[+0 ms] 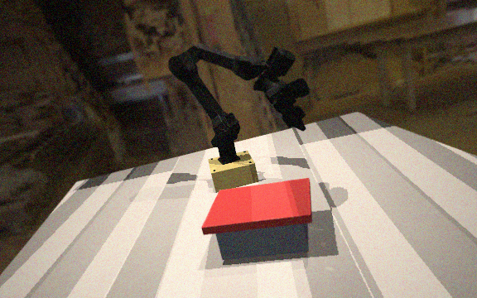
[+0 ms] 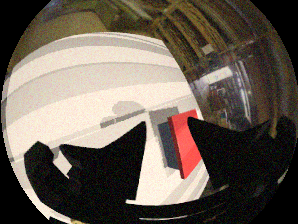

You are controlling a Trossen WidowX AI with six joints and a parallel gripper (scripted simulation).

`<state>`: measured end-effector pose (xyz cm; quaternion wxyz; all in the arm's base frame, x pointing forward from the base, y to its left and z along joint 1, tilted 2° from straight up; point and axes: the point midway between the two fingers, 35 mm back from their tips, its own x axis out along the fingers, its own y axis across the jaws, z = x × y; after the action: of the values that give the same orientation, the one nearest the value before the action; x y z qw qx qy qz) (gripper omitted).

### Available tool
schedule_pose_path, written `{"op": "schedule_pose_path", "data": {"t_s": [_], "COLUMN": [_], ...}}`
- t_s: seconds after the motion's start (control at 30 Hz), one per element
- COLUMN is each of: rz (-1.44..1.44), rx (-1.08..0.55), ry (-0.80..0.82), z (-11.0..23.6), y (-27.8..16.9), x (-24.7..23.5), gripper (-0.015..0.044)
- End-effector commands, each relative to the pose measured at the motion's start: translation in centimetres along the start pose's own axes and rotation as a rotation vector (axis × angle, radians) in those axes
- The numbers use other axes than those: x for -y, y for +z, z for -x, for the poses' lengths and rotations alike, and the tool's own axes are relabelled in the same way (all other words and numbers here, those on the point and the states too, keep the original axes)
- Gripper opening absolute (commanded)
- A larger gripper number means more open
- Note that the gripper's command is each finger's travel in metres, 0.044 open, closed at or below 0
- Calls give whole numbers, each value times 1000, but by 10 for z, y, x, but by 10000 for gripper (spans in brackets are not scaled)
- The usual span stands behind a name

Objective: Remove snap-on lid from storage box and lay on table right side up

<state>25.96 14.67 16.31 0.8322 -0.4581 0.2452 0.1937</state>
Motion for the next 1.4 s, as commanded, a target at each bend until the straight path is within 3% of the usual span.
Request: {"op": "schedule_pose_path", "data": {"t_s": [0.0, 0.17, 0.4, 0.53, 0.73, 1.0, 1.37], "rz": [-327, -692, -1419, -1662, -2258, -2820, -2856], "rx": [-44, -77, -101, -92, -22, 136, 155], "ry": [-36, -84, -220, -277, -438, -618, -614], "z": [-4, -8, -14, -15, -16, -16, -14], "y": [-10, -22, -47, -56, -79, -102, -102], "x": [12, 24, 45, 52, 69, 84, 86], "gripper": [235, 235, 235, 235, 235, 235, 235]}}
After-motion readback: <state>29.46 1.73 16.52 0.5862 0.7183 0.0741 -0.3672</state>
